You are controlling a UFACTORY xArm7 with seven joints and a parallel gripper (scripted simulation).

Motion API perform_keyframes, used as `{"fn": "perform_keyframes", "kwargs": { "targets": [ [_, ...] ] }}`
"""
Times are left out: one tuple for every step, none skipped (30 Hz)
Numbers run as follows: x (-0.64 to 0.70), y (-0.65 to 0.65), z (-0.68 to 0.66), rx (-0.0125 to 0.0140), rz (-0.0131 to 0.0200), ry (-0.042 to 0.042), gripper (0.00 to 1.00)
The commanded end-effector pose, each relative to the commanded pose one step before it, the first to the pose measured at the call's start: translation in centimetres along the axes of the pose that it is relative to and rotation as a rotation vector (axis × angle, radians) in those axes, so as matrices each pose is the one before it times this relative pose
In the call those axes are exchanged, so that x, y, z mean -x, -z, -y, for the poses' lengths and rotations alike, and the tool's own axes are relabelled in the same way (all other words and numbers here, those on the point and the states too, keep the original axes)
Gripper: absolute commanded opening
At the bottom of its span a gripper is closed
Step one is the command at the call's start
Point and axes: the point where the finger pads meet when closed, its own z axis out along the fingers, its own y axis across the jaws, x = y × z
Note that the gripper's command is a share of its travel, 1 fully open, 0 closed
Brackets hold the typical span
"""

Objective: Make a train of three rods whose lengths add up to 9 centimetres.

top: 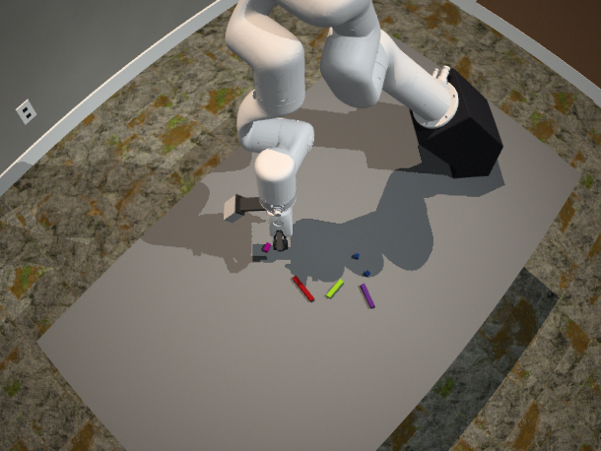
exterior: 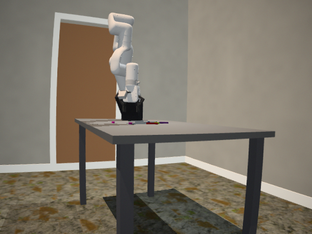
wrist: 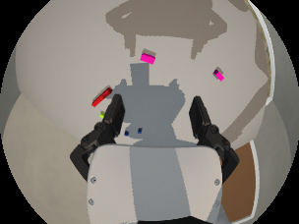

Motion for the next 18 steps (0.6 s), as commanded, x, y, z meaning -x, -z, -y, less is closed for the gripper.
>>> {"fn": "perform_keyframes", "kwargs": {
  "targets": [
    [-0.05,0.034,0.067,-0.00139,-0.00133,0.00052,1.0],
    [0.0,0.0,0.0,0.0,0.0,0.0,1.0],
    [0.0,0.0,0.0,0.0,0.0,0.0,1.0],
    [0.0,0.0,0.0,0.0,0.0,0.0,1.0],
    [0.003,0.0,-0.011,-0.0001,0.00002,-0.00247,1.0],
    [0.018,0.001,-0.067,-0.00065,0.00016,-0.01562,1.0],
    [0.041,0.003,-0.162,-0.00152,0.00039,-0.03759,1.0],
    [0.059,0.005,-0.283,-0.00243,0.00068,-0.06422,1.0],
    [0.04,0.005,-0.285,-0.00217,0.00067,-0.06288,1.0],
    [0.007,0.002,-0.088,-0.00062,0.0002,-0.01903,1.0],
    [0.008,0.003,-0.13,-0.00087,0.00029,-0.02801,1.0],
    [0.0,0.0,0.0,0.0,0.0,0.0,1.0],
    [0.0,0.0,0.0,0.0,0.0,0.0,1.0],
    [0.014,0.009,-0.45,-0.00266,0.00095,-0.09516,1.0],
    [-0.007,0.002,-0.108,-0.00056,0.00021,-0.02258,1.0],
    [-0.011,0.003,-0.125,-0.00061,0.00023,-0.02585,1.0],
    [-0.017,0.003,-0.153,-0.0007,0.00027,-0.03155,1.0],
    [-0.023,0.004,-0.163,-0.00069,0.00027,-0.03336,1.0]
  ]
}}
